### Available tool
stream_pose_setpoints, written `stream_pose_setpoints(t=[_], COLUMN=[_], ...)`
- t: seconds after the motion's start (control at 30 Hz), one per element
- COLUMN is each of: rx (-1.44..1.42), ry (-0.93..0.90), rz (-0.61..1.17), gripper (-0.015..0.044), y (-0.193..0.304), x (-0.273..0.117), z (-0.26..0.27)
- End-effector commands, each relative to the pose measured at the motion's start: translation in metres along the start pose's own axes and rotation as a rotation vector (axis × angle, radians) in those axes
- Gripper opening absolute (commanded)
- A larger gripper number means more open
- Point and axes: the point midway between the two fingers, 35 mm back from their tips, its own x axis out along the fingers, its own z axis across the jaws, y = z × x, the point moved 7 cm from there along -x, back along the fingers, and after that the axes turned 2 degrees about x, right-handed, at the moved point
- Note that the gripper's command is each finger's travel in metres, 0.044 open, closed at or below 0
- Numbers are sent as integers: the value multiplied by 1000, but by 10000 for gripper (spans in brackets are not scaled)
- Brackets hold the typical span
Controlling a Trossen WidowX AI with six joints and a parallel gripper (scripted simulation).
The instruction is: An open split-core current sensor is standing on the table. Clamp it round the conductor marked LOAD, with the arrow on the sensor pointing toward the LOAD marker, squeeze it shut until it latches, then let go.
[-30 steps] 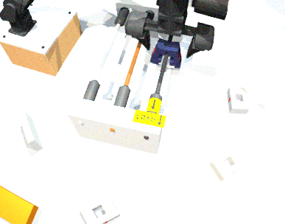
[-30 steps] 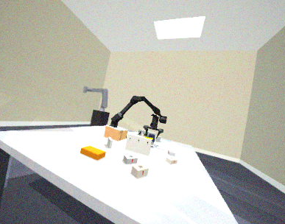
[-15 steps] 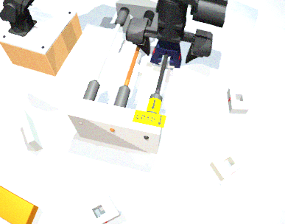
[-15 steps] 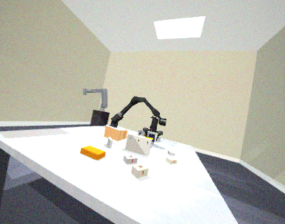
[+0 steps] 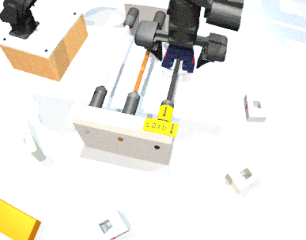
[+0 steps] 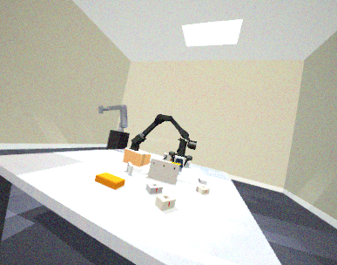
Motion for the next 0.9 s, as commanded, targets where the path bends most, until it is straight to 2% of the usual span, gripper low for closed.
stream_pose_setpoints(t=[0.0,0.8,0.87], rx=[0,0,1], ry=[1,1,3], rz=[0,0,0], gripper=[367,207,154], y=[0,0,0], x=[0,0,-1], z=[0,0,0])
